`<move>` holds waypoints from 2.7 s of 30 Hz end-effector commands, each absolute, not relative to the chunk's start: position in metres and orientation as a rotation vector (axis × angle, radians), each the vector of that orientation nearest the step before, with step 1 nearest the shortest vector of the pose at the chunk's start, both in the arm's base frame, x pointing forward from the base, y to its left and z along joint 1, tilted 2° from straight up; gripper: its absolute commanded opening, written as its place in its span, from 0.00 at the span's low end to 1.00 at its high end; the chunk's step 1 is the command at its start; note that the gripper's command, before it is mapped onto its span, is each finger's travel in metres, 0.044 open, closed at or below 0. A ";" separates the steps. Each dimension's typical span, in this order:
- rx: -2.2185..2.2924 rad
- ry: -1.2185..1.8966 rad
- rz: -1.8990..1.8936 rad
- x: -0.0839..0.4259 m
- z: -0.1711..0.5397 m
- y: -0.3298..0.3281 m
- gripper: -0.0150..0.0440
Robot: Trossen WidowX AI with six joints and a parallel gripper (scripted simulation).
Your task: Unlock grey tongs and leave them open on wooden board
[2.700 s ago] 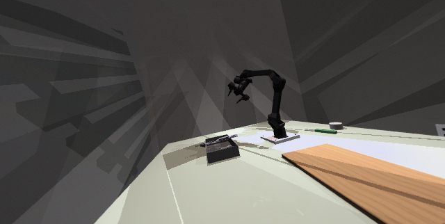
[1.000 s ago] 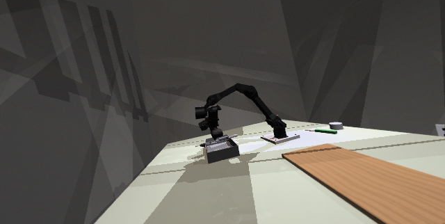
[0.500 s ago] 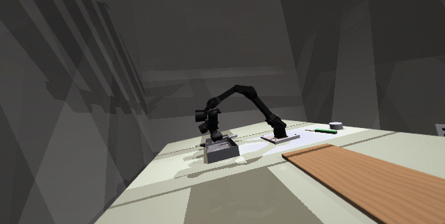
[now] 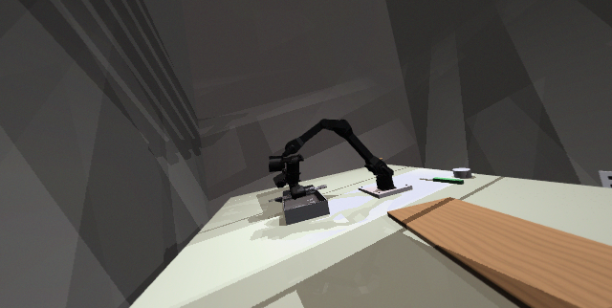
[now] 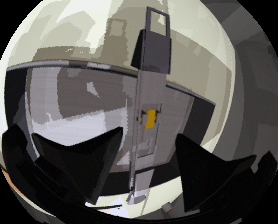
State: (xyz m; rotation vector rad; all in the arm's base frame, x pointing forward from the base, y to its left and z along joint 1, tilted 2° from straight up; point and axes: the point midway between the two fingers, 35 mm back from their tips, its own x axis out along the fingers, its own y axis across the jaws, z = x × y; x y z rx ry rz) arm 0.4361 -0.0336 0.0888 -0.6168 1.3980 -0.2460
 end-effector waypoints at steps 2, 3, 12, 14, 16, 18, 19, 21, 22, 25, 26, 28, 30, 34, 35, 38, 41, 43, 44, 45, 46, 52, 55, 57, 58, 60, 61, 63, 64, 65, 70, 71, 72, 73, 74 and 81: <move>-0.622 1.409 -0.241 0.435 0.078 -0.038 0.69; -0.622 1.409 -0.241 0.435 0.077 -0.039 0.69; -0.623 1.409 -0.242 0.437 0.064 -0.047 0.69; -0.623 1.409 -0.242 0.437 0.062 -0.049 0.69; -0.623 1.409 -0.243 0.437 0.060 -0.050 0.69; -0.623 1.409 -0.243 0.437 0.060 -0.050 0.69; -0.623 1.409 -0.243 0.437 0.060 -0.050 0.69; -0.623 1.409 -0.243 0.437 0.060 -0.050 0.69; -0.622 1.402 -0.251 0.438 0.063 -0.050 0.65; -0.622 1.402 -0.251 0.438 0.063 -0.050 0.52; -0.622 1.402 -0.251 0.438 0.063 -0.050 0.47; -0.622 1.402 -0.251 0.438 0.063 -0.050 0.42; -0.622 1.402 -0.251 0.438 0.063 -0.050 0.39; -0.622 1.402 -0.251 0.438 0.063 -0.050 0.35; -0.622 1.402 -0.251 0.438 0.063 -0.050 0.34; -0.622 1.402 -0.251 0.438 0.063 -0.050 0.27; -0.622 1.402 -0.251 0.438 0.063 -0.050 0.14; -0.622 1.402 -0.250 0.439 0.066 -0.050 0.05; -0.622 1.402 -0.250 0.439 0.071 -0.050 0.00; -0.622 1.403 -0.249 0.439 0.078 -0.050 0.00; -0.622 1.404 -0.248 0.439 0.087 -0.049 0.00; -0.623 1.408 -0.242 0.435 0.140 -0.048 0.00; -0.623 1.408 -0.242 0.435 0.140 -0.048 0.00; -0.623 1.408 -0.242 0.435 0.140 -0.048 0.00; -0.623 1.408 -0.242 0.435 0.140 -0.048 0.00; -0.623 1.408 -0.242 0.435 0.140 -0.048 0.00; -0.623 1.408 -0.242 0.435 0.140 -0.048 0.00; -0.615 1.413 -0.232 0.435 0.139 -0.048 0.00; -0.607 1.418 -0.222 0.435 0.139 -0.047 0.00; -0.596 1.424 -0.209 0.435 0.138 -0.047 0.00; -0.512 1.463 -0.109 0.436 0.135 -0.045 0.00; -0.493 1.470 -0.088 0.436 0.134 -0.044 0.00; -0.474 1.477 -0.067 0.436 0.134 -0.044 0.00; -0.455 1.483 -0.046 0.436 0.134 -0.043 0.00; -0.435 1.489 -0.025 0.436 0.133 -0.043 0.00; -0.293 1.515 0.120 0.436 0.134 -0.037 0.00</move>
